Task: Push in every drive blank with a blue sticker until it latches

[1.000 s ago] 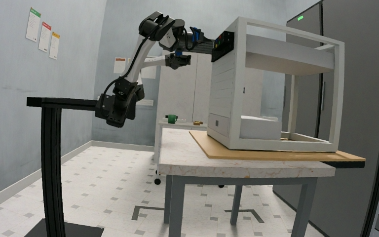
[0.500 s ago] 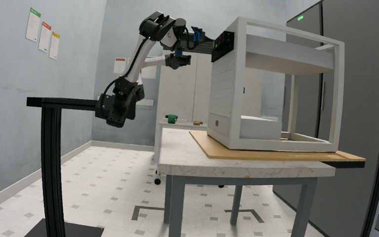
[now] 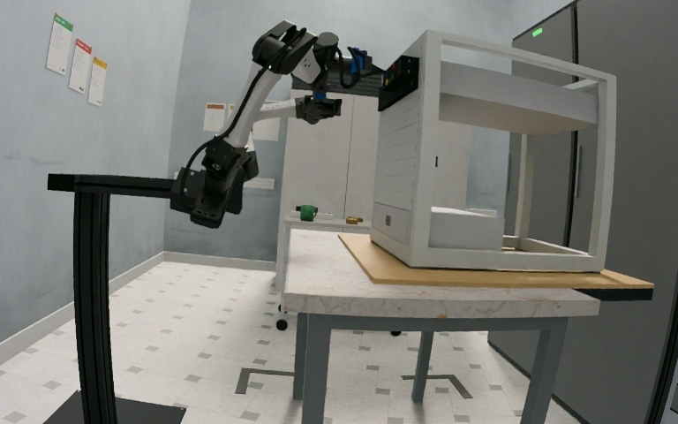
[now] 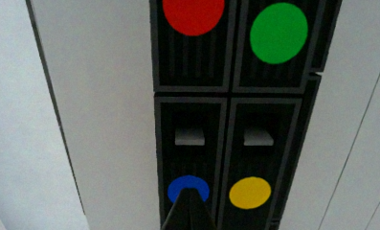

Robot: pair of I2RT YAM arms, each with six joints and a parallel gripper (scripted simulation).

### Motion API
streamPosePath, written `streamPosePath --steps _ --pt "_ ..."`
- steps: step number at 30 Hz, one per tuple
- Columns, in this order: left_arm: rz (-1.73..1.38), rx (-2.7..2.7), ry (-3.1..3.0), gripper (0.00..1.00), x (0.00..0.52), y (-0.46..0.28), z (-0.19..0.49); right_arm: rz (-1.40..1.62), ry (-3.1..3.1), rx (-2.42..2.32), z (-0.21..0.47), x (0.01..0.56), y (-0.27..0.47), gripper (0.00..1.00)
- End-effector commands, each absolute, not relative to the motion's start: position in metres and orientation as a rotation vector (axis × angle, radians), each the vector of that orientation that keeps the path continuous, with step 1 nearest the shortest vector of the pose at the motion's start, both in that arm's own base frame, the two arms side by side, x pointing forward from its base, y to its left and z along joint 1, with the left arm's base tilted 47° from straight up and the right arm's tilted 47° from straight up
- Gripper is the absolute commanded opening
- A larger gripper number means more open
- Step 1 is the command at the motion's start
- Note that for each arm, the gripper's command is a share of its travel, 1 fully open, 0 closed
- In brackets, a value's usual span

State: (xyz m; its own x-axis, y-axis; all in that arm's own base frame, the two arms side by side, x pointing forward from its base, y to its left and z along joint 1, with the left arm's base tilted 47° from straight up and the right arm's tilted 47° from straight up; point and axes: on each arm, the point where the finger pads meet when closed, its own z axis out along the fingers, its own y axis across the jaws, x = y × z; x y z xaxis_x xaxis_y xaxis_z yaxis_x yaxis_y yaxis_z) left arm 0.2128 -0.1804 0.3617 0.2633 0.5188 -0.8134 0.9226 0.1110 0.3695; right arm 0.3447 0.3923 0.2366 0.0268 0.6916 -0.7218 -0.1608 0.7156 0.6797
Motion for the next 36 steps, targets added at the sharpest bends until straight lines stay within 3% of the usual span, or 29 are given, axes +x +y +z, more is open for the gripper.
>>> streamPosePath --steps 1,36 --pt "-0.521 1.546 1.403 1.00 0.213 -0.180 0.357 0.742 1.387 0.465 0.252 0.350 0.404 0.00" --pt "-0.522 1.548 1.401 1.00 0.213 -0.180 0.357 0.750 1.383 0.465 0.263 0.403 0.411 0.00"
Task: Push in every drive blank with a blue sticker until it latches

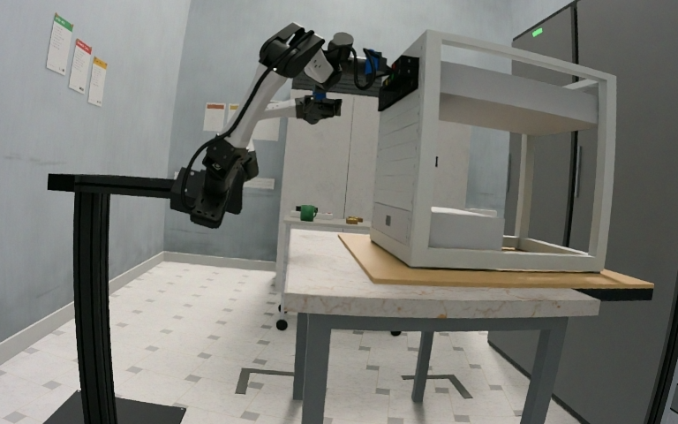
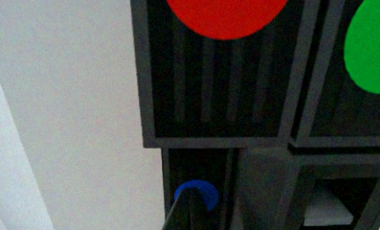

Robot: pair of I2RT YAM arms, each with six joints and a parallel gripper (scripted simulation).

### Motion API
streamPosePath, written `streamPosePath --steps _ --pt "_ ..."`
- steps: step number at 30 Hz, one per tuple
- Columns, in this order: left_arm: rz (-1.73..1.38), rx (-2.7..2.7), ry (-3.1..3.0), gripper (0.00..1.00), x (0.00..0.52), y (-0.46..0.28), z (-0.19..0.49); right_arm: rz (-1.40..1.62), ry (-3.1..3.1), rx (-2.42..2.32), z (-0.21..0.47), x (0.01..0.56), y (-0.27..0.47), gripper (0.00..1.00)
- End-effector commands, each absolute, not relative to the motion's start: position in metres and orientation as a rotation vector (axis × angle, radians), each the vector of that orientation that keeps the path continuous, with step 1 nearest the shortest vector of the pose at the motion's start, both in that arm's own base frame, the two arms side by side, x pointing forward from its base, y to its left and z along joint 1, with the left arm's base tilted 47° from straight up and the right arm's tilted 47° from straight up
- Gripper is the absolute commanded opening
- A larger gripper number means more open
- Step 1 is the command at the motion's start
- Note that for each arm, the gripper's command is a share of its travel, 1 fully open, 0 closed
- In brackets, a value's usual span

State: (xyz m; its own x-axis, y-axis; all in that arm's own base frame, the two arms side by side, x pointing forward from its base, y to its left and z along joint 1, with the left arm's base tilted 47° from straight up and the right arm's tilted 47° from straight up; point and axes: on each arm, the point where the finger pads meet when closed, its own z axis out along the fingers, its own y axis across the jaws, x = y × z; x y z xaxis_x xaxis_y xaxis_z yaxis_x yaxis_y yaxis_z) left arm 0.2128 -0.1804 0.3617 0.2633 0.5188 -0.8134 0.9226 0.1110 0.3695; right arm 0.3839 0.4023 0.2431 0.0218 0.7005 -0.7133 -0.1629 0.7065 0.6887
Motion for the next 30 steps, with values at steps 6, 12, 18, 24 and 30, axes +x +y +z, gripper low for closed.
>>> streamPosePath --steps 6,12,18,24,30 --pt "-0.483 1.508 1.396 1.00 0.224 -0.180 0.365 0.750 1.378 0.463 0.256 0.365 0.403 0.00" --pt "-0.462 1.483 1.381 1.00 0.231 -0.181 0.372 0.740 1.383 0.458 0.250 0.335 0.397 0.00" --pt "-0.455 1.475 1.377 1.00 0.233 -0.181 0.374 0.740 1.383 0.458 0.249 0.335 0.397 0.00" --pt "-0.452 1.471 1.375 1.00 0.234 -0.182 0.375 0.732 1.379 0.468 0.250 0.339 0.393 0.00" --pt "-0.452 1.471 1.375 1.00 0.234 -0.182 0.375 0.732 1.379 0.468 0.250 0.339 0.393 0.00"
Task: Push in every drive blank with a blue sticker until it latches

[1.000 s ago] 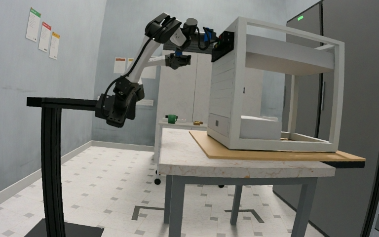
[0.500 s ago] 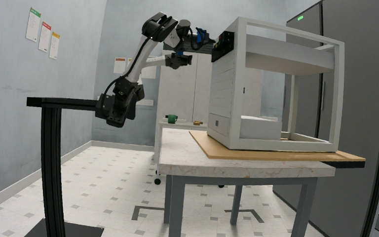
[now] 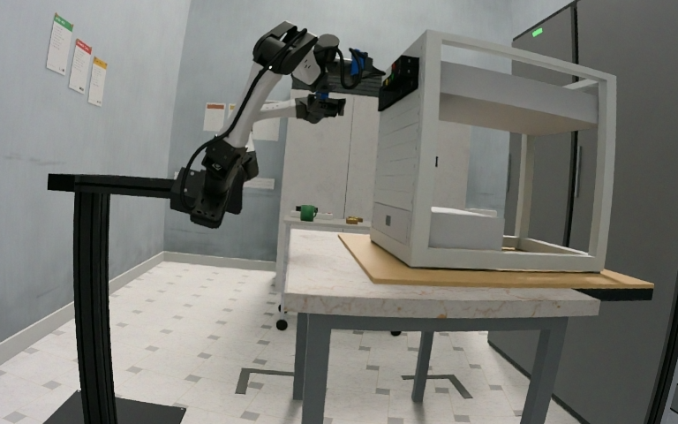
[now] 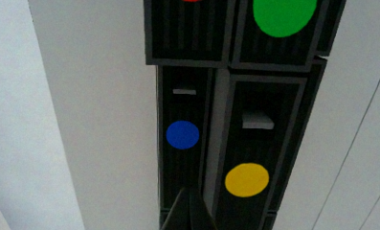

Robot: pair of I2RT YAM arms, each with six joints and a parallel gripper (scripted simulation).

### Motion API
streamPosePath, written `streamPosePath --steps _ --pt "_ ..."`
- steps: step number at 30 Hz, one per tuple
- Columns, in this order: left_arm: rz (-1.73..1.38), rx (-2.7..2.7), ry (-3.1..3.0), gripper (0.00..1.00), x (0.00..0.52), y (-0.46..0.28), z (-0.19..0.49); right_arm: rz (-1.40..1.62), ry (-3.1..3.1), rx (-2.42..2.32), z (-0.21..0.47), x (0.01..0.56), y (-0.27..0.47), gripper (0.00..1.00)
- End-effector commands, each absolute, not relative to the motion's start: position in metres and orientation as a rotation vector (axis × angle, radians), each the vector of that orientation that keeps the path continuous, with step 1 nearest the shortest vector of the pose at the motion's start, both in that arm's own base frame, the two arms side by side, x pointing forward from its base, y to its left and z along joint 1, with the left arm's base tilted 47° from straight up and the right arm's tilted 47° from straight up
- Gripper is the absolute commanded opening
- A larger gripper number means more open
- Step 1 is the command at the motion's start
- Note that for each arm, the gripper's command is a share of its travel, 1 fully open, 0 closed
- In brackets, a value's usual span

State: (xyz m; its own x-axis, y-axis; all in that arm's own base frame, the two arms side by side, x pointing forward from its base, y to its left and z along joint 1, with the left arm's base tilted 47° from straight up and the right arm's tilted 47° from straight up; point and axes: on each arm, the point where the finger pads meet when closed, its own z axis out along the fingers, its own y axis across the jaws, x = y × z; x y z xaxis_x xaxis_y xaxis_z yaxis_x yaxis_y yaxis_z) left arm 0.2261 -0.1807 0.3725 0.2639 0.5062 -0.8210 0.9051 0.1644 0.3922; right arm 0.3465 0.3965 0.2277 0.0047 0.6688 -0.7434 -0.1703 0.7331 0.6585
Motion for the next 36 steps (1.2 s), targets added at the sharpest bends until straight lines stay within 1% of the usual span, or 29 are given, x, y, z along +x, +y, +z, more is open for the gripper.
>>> streamPosePath --steps 1,9,14,20,22,27,36 --pt "-0.452 1.471 1.375 1.00 0.234 -0.182 0.375 0.736 1.380 0.464 0.250 0.336 0.394 0.00" --pt "-0.452 1.471 1.375 1.00 0.234 -0.182 0.375 0.747 1.377 0.466 0.250 0.303 0.388 0.00" --pt "-0.452 1.471 1.376 1.00 0.234 -0.181 0.375 0.702 1.401 0.389 0.246 0.300 0.392 0.00" --pt "-0.475 1.486 1.388 1.00 0.229 -0.180 0.370 0.545 1.459 0.139 0.247 0.289 0.389 0.00" --pt "-0.475 1.486 1.388 1.00 0.229 -0.180 0.370 0.545 1.459 0.139 0.247 0.289 0.389 0.00" --pt "-0.485 1.488 1.399 1.00 0.227 -0.180 0.368 0.335 1.505 -0.175 0.250 0.270 0.372 0.00" --pt "-0.485 1.488 1.400 1.00 0.227 -0.180 0.368 0.104 1.502 -0.527 0.273 0.241 0.342 0.00"
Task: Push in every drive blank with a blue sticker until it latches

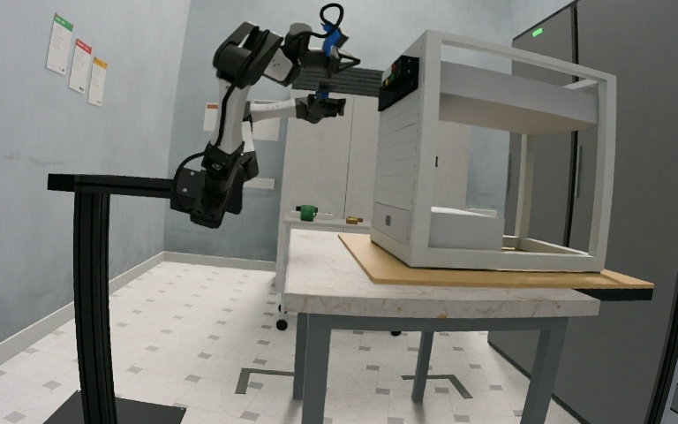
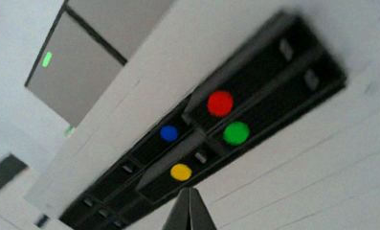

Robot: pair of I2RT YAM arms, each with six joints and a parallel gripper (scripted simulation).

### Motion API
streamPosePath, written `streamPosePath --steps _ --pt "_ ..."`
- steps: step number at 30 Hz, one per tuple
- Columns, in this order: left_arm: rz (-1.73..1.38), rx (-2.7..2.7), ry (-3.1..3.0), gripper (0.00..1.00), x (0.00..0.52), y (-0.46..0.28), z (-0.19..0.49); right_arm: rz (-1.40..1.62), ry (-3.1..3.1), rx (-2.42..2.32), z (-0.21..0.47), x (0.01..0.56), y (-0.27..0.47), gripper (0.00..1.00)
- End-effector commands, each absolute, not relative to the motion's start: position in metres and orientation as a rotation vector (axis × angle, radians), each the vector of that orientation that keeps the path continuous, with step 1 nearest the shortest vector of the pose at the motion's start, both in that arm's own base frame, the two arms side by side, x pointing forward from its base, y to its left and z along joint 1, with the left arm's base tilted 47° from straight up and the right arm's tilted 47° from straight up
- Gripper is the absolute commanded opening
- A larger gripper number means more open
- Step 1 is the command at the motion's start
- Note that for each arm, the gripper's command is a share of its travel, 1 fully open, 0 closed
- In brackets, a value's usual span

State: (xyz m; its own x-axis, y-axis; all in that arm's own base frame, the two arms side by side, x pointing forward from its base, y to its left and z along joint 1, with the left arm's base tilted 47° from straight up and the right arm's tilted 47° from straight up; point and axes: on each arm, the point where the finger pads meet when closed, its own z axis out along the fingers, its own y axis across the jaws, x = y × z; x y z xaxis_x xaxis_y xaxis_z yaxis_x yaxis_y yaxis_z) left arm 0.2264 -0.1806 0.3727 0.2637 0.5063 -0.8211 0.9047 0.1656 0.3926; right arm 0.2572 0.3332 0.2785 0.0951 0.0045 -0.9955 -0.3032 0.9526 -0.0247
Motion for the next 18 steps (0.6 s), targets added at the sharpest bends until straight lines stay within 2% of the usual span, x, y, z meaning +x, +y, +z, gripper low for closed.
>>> streamPosePath --steps 1,18 --pt "-0.485 1.488 1.400 1.00 0.227 -0.180 0.368 0.083 1.499 -0.557 0.276 0.238 0.339 0.00" --pt "-0.487 1.490 1.398 1.00 0.227 -0.180 0.368 -0.249 1.421 -1.014 0.311 0.200 0.297 0.00"
